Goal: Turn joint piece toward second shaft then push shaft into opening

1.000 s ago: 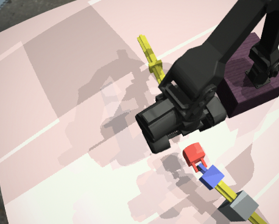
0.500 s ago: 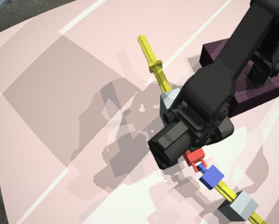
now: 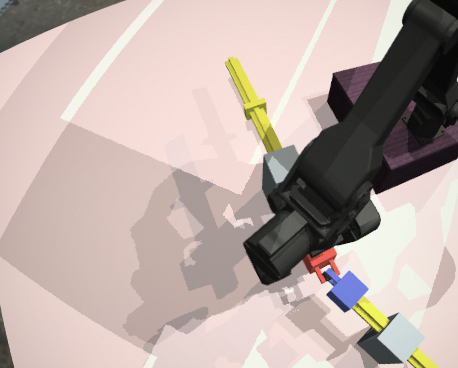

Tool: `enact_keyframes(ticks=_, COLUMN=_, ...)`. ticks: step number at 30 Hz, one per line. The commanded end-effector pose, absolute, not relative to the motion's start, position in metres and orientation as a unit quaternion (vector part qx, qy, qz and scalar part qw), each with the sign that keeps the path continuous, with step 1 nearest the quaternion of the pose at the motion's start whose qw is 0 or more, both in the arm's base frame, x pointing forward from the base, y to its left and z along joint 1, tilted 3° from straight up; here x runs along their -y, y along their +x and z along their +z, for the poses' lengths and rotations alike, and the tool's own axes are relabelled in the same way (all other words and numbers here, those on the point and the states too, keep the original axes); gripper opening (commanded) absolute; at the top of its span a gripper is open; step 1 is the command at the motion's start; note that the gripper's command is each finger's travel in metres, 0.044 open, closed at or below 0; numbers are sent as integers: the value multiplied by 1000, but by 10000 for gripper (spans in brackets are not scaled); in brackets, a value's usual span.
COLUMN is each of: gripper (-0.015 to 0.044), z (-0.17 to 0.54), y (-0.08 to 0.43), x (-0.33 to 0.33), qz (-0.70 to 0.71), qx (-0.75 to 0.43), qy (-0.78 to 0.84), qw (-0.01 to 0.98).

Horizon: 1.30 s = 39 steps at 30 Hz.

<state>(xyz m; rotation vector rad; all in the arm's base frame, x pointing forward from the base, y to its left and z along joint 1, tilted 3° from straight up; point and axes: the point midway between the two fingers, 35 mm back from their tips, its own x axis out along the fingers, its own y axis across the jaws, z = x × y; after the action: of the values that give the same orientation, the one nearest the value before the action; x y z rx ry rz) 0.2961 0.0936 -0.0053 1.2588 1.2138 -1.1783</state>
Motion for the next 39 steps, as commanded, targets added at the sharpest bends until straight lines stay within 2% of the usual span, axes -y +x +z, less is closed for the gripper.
enact_keyframes(ticks=1, gripper=440, z=-13, y=293, x=-94, qz=-490, qx=-503, qy=517, qw=489)
enact_keyframes(ticks=11, gripper=182, z=-13, y=293, x=-94, qz=-490, qx=-503, qy=517, qw=489)
enact_keyframes(ticks=39, gripper=182, z=-13, y=293, x=-94, qz=-490, qx=-503, qy=517, qw=489)
